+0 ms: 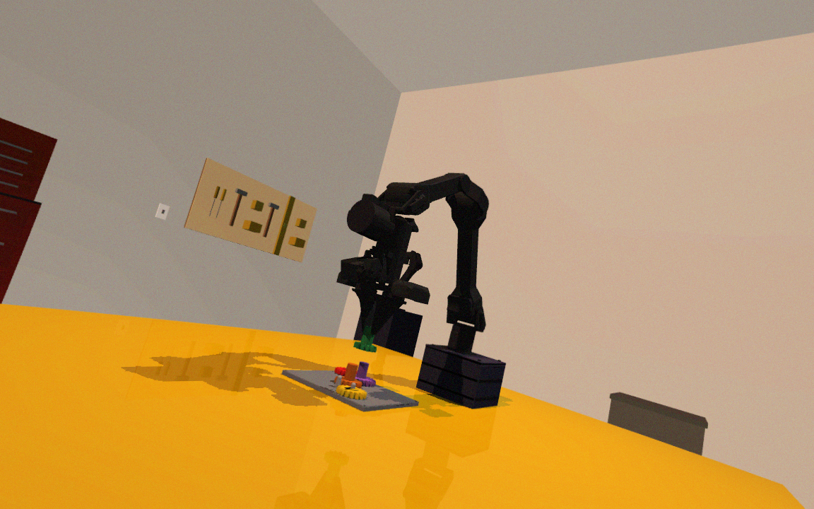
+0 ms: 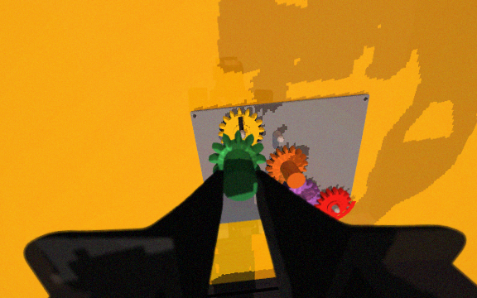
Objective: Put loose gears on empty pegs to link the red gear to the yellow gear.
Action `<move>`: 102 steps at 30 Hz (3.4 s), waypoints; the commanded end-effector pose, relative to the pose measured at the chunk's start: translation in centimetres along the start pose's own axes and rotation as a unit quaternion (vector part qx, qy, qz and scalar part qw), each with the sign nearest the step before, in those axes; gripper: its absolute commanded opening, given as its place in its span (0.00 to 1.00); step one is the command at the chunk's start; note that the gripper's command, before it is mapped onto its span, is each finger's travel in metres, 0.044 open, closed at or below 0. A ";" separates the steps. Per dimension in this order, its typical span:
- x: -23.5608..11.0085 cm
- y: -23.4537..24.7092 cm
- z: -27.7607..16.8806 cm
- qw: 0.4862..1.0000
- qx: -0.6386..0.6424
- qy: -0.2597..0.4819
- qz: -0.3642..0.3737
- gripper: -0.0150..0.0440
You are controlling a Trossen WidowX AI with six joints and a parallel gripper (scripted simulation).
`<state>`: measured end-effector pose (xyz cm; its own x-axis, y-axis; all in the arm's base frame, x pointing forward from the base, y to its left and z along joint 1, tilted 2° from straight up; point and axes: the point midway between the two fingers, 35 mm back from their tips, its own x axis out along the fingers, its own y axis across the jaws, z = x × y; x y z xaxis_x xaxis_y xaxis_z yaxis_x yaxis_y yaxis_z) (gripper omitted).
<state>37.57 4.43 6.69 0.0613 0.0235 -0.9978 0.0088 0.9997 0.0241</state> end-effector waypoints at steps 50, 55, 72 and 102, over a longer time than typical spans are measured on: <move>2.9 -5.3 -0.8 0.972 -0.236 0.004 0.001 0.25; 3.0 -5.3 -0.8 0.967 -0.255 0.004 0.001 0.25; 5.3 -5.3 -0.8 0.933 -0.359 0.004 0.001 0.25; 6.2 -5.3 -0.7 0.977 -0.211 0.004 0.001 0.25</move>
<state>37.04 -0.75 0.10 0.0481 0.0208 -0.9986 -0.3596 0.9331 0.0021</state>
